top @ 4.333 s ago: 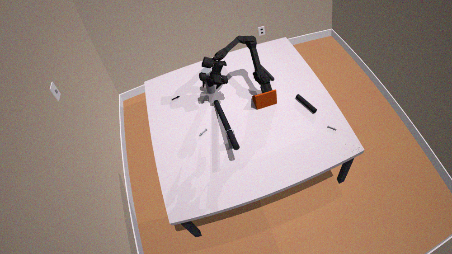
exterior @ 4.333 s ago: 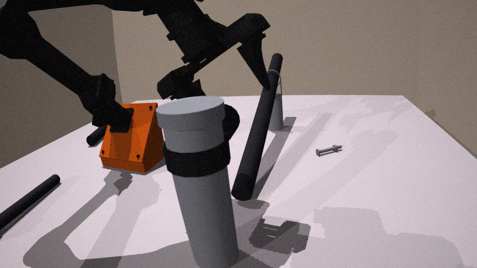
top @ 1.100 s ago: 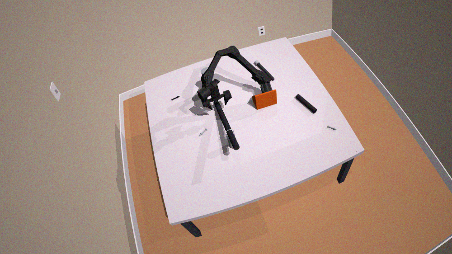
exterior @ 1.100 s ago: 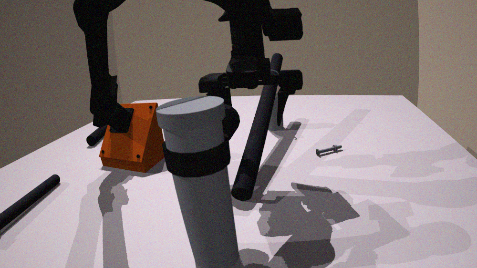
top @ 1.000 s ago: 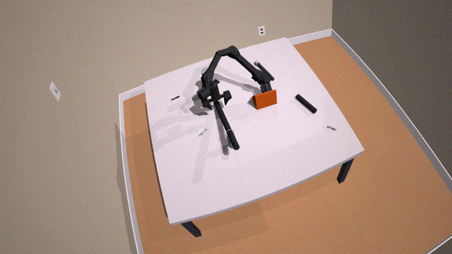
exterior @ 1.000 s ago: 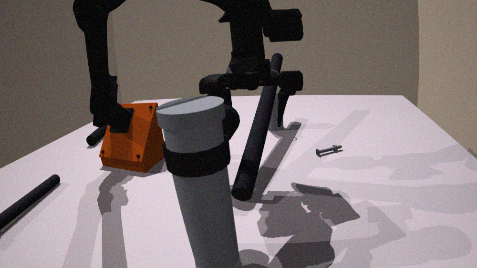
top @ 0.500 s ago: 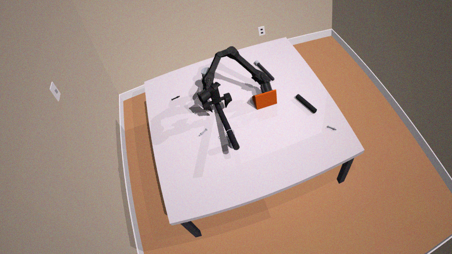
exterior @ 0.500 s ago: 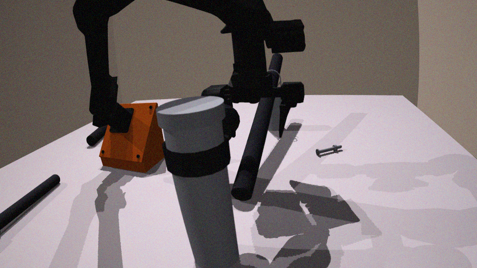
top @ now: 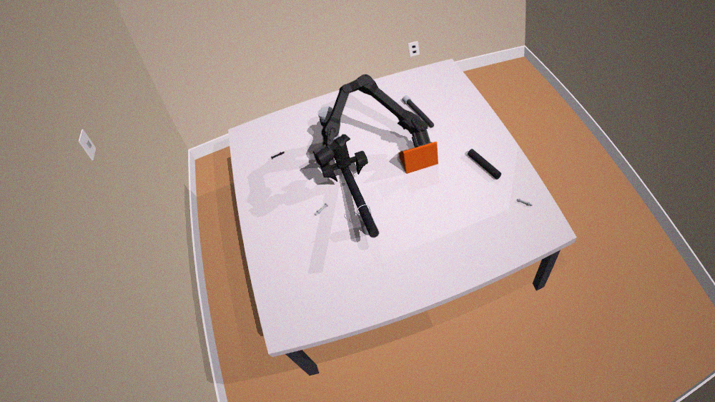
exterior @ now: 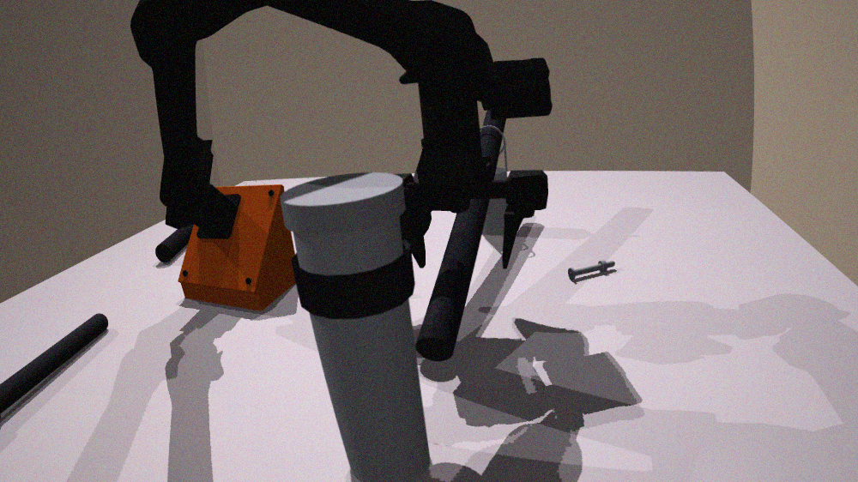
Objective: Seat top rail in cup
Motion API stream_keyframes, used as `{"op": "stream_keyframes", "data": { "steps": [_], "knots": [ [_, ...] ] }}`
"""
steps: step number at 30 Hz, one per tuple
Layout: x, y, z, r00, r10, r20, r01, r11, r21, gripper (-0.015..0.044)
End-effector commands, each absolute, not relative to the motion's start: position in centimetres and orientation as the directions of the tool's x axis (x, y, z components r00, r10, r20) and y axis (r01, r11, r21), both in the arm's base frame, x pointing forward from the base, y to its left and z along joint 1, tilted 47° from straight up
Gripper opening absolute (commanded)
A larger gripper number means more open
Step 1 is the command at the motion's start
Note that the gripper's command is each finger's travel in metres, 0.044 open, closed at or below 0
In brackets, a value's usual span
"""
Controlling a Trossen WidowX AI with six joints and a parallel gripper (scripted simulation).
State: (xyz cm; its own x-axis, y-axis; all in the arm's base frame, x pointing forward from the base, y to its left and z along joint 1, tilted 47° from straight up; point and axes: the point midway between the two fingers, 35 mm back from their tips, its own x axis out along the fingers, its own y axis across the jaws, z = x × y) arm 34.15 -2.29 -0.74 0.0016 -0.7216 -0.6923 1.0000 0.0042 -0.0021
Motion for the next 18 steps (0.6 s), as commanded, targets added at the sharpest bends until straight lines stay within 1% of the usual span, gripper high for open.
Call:
{"op": "stream_keyframes", "data": {
  "steps": [1,8,18],
  "knots": [
    [33.78,-2.95,-1.30,-0.006,-0.726,-0.687,1.000,0.005,-0.013,0.0440],
    [33.71,-3.48,-1.76,-0.006,-0.727,-0.686,1.000,0.004,-0.013,0.0440],
    [33.75,-3.47,-1.79,-0.006,-0.727,-0.687,1.000,0.004,-0.013,0.0177]
  ]
}}
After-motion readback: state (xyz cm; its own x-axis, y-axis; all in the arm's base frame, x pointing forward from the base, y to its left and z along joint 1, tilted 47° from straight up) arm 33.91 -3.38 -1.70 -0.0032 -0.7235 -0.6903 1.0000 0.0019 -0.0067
